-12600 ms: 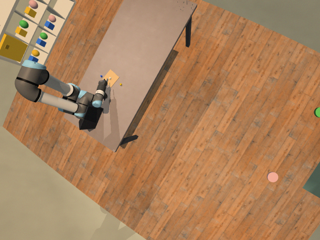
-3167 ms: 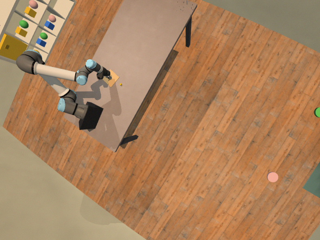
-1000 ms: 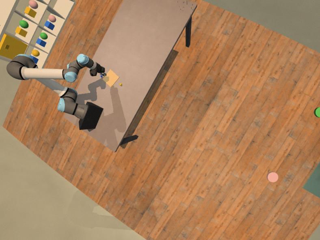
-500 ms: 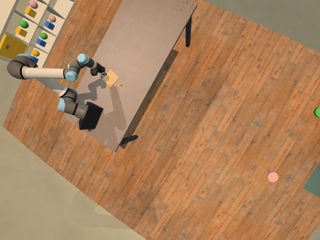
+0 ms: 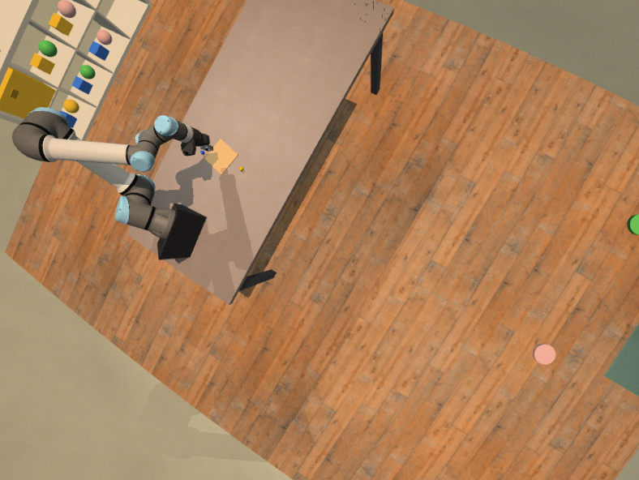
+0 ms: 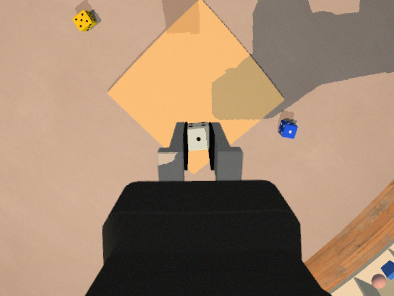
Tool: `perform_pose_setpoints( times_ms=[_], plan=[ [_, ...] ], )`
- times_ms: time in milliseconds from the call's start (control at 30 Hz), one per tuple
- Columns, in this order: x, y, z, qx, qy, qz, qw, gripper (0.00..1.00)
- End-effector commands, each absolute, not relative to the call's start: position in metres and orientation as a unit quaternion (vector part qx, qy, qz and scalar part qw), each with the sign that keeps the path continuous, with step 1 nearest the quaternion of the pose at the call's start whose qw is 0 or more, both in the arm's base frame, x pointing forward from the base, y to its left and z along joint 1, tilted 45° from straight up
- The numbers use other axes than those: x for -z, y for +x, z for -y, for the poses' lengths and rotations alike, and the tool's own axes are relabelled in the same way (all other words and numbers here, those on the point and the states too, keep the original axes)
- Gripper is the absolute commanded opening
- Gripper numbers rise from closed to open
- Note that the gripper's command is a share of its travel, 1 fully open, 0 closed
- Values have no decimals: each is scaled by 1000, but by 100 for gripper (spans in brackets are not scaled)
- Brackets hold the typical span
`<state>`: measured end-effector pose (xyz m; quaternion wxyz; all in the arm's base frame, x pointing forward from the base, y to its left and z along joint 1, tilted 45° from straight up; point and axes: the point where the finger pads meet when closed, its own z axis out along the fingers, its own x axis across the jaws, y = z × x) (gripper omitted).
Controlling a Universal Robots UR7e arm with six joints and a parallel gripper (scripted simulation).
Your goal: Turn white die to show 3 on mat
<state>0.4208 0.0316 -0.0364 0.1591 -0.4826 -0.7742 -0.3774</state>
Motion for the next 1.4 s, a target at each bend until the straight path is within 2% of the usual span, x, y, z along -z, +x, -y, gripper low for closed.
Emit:
perform_pose_setpoints(
  times_ms=[0,333,433,800,1367],
  plan=[
    [39,418,-31,426,-492,749,130,34],
    [42,414,-31,551,-506,662,42,34],
    [42,414,-32,555,-506,658,39,34],
    [45,412,-32,661,-506,552,-51,34],
    [45,410,-32,695,-503,508,-84,34]
  ],
)
